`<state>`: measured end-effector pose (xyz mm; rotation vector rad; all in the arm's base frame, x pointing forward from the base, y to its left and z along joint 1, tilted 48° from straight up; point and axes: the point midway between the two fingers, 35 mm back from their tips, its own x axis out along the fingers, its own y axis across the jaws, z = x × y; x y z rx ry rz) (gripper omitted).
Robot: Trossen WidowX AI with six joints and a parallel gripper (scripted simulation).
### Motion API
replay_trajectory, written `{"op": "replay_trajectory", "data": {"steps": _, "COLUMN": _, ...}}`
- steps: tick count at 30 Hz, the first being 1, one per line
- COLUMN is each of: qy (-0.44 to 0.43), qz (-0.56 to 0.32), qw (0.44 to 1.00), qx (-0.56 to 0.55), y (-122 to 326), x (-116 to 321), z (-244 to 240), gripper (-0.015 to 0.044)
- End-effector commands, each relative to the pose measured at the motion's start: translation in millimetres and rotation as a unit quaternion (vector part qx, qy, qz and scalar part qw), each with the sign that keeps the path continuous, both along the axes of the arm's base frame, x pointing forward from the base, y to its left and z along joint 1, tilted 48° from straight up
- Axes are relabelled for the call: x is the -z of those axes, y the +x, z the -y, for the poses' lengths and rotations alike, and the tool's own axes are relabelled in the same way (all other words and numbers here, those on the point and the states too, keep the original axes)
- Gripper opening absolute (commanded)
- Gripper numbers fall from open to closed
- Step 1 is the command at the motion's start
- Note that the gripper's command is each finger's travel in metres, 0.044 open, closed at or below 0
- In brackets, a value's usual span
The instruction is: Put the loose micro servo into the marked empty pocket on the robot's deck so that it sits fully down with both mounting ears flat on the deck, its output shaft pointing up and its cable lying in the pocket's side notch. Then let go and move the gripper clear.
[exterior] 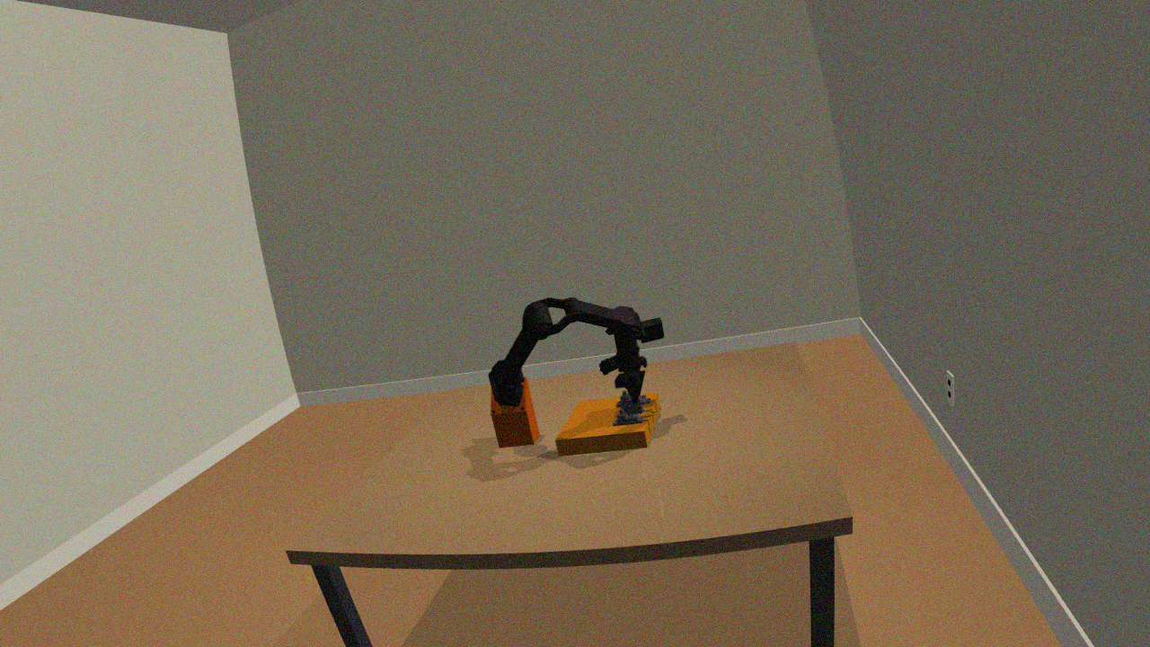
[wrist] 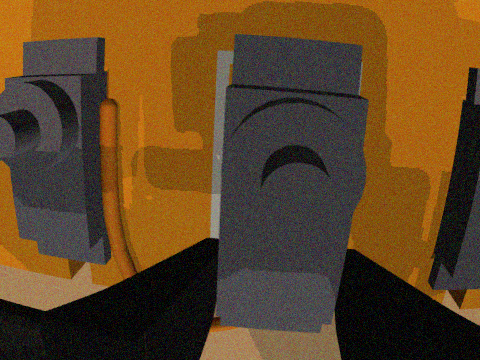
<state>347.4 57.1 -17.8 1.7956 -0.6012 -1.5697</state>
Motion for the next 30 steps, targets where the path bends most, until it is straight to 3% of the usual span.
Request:
{"op": "replay_trajectory", "data": {"steps": 1, "qy": -0.003, "qz": -0.001, "qw": 1.0, "qx": -0.001, "y": 0, "x": 2, "z": 3, "gripper": 0.0}}
{"op": "replay_trajectory", "data": {"steps": 25, "qy": -0.003, "qz": -0.001, "qw": 1.0, "qx": -0.001, "y": 4, "x": 18, "z": 20, "gripper": 0.0}}
{"op": "replay_trajectory", "data": {"steps": 30, "qy": -0.003, "qz": -0.001, "qw": 1.0, "qx": -0.001, "y": 4, "x": 17, "z": 18, "gripper": 0.0131}}
